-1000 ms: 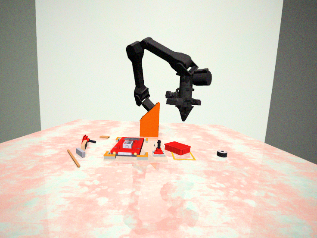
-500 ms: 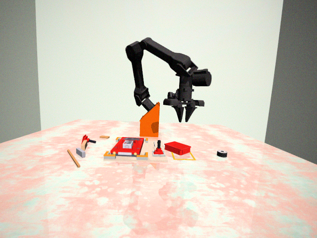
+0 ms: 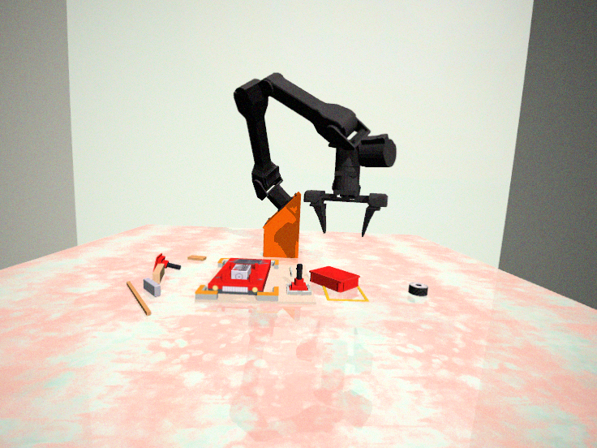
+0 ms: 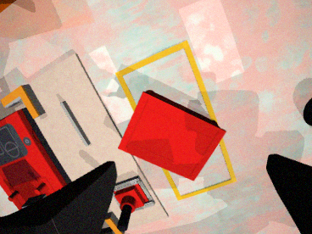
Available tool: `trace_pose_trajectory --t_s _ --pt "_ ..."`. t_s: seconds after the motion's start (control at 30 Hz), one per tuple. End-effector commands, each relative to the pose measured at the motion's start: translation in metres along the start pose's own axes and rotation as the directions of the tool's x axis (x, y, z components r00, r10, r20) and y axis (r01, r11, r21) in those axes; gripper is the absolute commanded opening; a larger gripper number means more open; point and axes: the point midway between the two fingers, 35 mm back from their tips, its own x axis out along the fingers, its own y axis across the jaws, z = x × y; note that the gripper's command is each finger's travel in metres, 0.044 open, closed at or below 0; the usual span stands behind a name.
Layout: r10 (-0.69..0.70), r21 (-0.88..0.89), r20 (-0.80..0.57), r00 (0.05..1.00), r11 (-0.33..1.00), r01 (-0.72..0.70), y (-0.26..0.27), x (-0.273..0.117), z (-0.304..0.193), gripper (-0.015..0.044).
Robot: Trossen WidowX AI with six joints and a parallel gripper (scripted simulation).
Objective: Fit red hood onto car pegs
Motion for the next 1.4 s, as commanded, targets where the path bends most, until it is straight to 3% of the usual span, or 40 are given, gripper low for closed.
trace_pose_trajectory --t_s 0.0,0.17,0.33,0.73,1.37 --pt "0.003 0.627 -0.003 1.000 0.779 -0.001 0.004 0.011 -0.010 0.0440" --pt "0.004 0.871 -0.002 1.000 0.492 0.000 0.006 0.017 -0.015 0.0440" --pt "0.005 0.991 -0.002 1.000 0.135 0.001 0.008 0.022 -0.020 0.0440" --pt "0.008 0.885 -0.001 1.000 -0.466 0.005 0.009 0.032 -0.026 0.0440" --pt "0.008 0.874 -0.001 1.000 -0.486 0.005 0.010 0.032 -0.026 0.0440"
